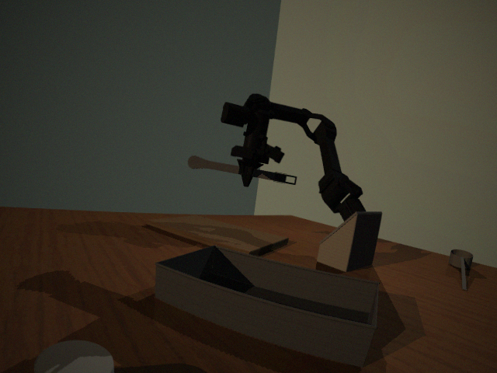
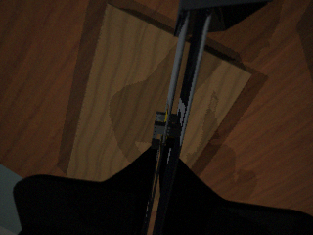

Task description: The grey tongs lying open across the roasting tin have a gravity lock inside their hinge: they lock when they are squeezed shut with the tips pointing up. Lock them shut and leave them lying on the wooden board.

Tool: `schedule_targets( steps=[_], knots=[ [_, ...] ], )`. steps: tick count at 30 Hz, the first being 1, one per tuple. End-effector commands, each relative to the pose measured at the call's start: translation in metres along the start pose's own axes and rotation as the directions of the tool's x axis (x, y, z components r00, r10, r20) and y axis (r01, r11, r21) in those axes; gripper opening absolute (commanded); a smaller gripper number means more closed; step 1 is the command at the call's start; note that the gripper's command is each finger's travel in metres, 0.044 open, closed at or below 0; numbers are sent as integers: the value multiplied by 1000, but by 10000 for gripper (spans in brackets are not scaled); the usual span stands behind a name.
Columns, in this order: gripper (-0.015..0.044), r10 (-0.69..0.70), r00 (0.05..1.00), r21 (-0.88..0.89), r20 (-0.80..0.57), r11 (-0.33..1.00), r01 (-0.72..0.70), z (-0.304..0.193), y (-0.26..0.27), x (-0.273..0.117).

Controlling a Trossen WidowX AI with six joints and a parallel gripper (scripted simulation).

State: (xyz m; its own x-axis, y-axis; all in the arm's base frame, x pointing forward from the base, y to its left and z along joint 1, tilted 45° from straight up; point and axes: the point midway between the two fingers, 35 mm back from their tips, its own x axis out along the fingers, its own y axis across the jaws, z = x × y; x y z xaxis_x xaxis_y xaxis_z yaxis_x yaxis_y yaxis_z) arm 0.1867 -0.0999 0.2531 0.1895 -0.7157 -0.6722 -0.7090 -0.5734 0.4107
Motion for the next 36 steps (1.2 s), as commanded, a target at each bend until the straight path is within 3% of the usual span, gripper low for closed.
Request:
schedule_targets(
  steps=[1,36],
  knots=[
    [-150,1,999,22,53,1000,-2,-1,3,-4],
    [-150,-2,998,24,67,1000,0,-1,-4,36]
  ],
)
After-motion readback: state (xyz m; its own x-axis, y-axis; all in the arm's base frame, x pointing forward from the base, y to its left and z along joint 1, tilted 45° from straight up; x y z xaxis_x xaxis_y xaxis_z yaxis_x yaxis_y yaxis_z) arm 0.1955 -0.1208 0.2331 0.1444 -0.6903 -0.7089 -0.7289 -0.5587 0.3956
